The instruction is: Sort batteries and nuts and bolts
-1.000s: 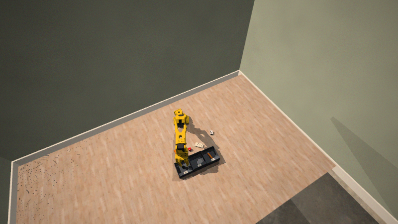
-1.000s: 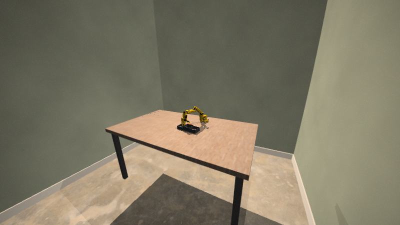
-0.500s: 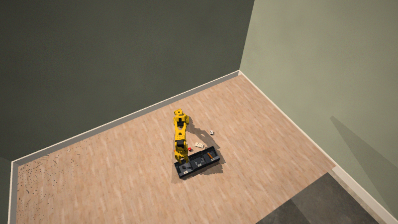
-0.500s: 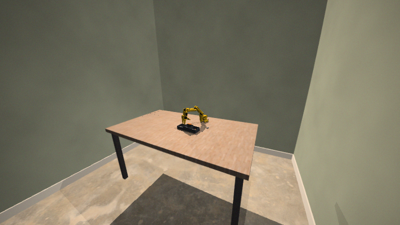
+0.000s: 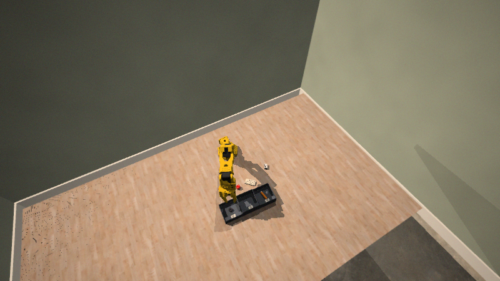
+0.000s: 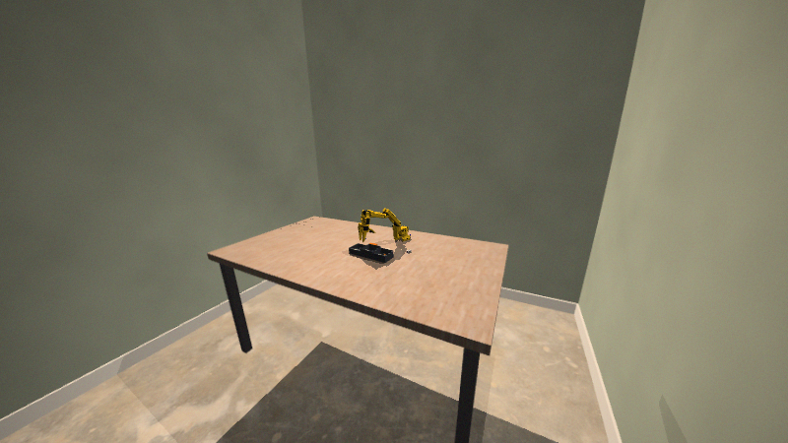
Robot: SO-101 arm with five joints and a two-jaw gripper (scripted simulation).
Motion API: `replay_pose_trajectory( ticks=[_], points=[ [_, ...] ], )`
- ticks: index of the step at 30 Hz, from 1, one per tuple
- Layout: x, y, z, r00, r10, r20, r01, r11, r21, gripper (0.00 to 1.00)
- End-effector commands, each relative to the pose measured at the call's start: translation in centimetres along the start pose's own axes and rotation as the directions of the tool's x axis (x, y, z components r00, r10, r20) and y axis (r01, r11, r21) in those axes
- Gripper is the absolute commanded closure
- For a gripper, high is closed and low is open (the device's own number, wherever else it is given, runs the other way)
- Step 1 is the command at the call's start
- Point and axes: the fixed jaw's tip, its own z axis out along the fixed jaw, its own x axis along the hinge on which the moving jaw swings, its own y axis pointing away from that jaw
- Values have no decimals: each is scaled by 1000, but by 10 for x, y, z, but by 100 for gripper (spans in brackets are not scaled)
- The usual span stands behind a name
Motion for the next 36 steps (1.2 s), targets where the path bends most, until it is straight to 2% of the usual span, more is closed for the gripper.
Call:
replay_pose_trajectory(
  ticks=[1, 25, 36],
  points=[
    [10, 3, -18, 997, 0, -79, 0, 1000, -2, 83],
    [10, 2, -18, 997, 10, -79, -10, 1000, -1, 83],
    [8, -1, -22, 994, 80, -77, -80, 997, 8, 83]
  ],
)
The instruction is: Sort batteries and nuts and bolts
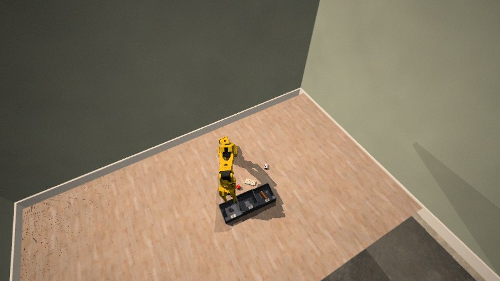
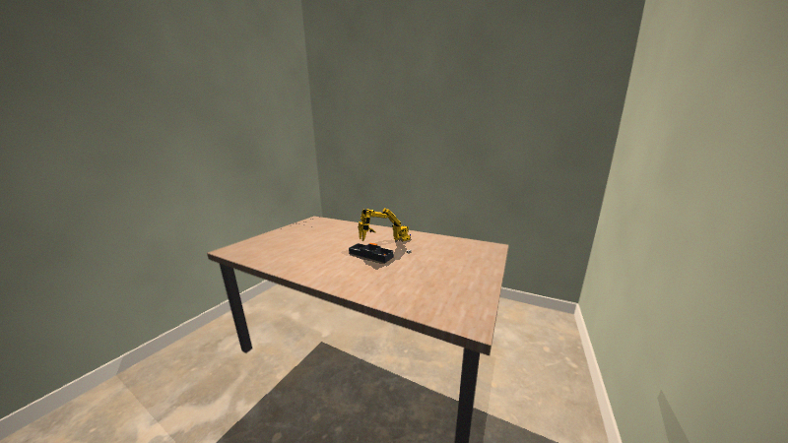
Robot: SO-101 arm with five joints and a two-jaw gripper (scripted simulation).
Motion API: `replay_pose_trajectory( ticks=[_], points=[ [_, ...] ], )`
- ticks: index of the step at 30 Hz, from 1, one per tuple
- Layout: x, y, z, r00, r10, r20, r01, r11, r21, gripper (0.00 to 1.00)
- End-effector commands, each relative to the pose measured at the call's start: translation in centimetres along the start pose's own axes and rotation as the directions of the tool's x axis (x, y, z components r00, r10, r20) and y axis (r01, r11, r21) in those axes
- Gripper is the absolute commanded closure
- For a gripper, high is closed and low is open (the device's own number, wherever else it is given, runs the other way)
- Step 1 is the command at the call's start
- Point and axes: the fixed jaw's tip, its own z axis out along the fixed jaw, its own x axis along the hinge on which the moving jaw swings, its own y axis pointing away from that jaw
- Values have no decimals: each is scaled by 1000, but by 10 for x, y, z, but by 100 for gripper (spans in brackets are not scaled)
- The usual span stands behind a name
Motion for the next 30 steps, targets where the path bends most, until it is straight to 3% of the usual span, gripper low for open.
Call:
replay_pose_trajectory(
  ticks=[1, 12, 23, 30],
  points=[
    [6, -1, -17, 997, 46, -66, -46, 999, 8, 83],
    [2, -7, -23, 982, 180, -60, -179, 984, 23, 83],
    [-7, -15, -32, 926, 376, -47, -374, 927, 41, 83],
    [-16, -23, -41, 833, 553, -29, -551, 833, 54, 83]
  ],
)
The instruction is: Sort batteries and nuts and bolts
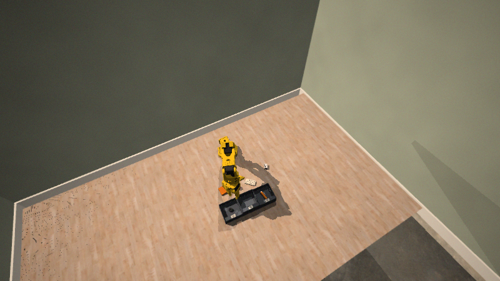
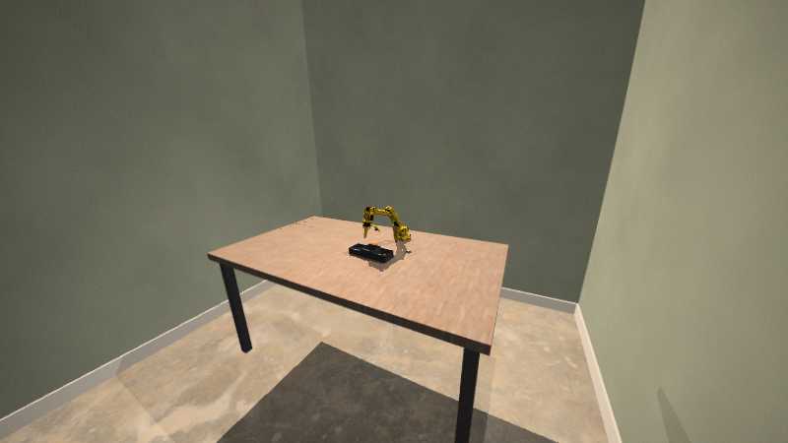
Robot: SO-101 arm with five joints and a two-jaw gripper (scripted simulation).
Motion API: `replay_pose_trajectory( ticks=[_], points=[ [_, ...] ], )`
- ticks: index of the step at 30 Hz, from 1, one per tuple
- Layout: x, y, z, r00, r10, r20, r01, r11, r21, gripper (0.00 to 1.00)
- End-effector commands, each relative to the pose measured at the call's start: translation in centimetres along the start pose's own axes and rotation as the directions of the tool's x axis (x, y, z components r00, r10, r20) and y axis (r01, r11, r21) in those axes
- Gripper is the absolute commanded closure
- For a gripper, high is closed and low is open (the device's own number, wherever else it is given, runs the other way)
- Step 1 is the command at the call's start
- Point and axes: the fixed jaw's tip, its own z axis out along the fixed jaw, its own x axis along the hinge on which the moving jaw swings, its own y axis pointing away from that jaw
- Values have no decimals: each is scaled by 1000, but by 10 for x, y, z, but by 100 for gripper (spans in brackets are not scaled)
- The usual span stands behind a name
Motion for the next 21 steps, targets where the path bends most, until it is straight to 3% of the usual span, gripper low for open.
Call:
replay_pose_trajectory(
  ticks=[1, 11, 21],
  points=[
    [-5, -6, -22, 992, 119, -50, -116, 992, 57, 83],
    [-22, -8, -32, 925, 379, -21, -376, 924, 70, 83],
    [-46, -9, -44, 728, 685, 23, -685, 725, 68, 83]
  ],
)
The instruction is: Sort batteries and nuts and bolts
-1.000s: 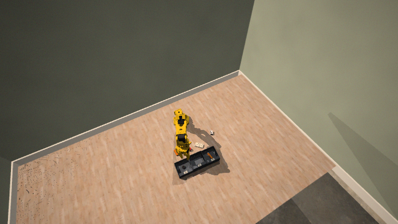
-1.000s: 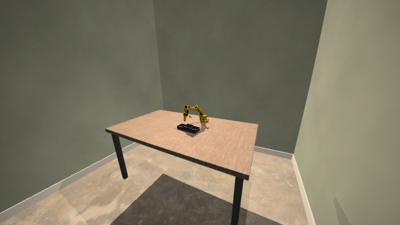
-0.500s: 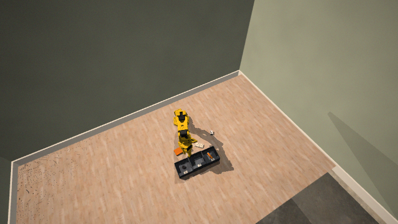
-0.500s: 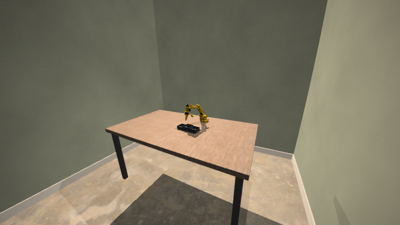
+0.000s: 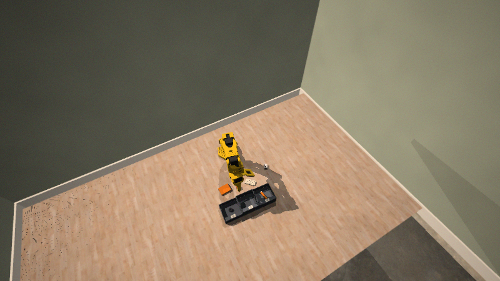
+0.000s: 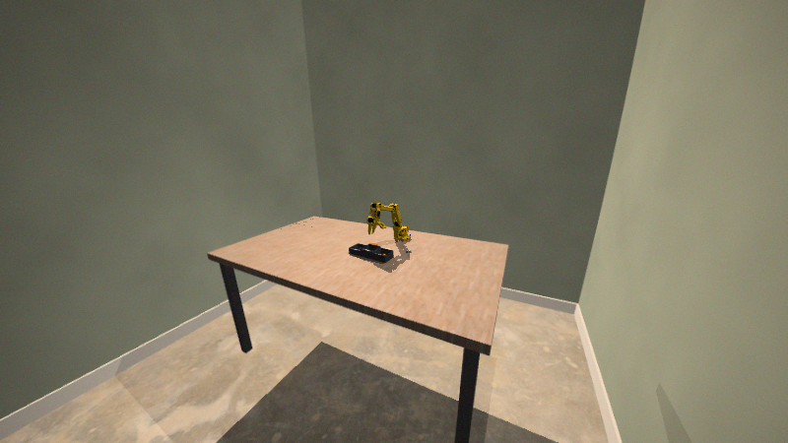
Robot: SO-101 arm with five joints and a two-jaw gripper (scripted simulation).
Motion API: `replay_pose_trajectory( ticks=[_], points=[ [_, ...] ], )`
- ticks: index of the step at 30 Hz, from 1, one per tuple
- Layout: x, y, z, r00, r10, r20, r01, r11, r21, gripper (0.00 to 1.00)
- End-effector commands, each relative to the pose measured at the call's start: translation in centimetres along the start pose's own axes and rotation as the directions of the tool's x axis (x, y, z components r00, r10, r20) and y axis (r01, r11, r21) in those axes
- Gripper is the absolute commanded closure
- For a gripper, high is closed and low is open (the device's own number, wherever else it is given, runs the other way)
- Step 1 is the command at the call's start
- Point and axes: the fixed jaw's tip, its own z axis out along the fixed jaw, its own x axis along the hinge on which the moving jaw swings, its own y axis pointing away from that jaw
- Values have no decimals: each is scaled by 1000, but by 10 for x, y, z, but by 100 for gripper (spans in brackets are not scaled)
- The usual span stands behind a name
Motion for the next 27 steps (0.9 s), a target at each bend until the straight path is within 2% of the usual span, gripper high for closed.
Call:
replay_pose_trajectory(
  ticks=[1, 4, 6, 10, 20, 21, 23, 27],
  points=[
    [-9, 2, -18, 988, 155, 4, -155, 985, 77, 83],
    [-15, 7, -21, 964, 265, 17, -265, 961, 74, 83],
    [-15, 7, -21, 964, 265, 17, -265, 961, 74, 83],
    [-22, 13, -24, 914, 405, 34, -406, 911, 66, 83],
    [-38, 29, -30, 716, 695, 63, -698, 716, 37, 83],
    [-40, 30, -31, 693, 718, 65, -721, 692, 33, 83],
    [-40, 30, -31, 693, 718, 65, -721, 692, 33, 83],
    [-45, 36, -32, 596, 800, 70, -802, 596, 19, 83]
  ],
)
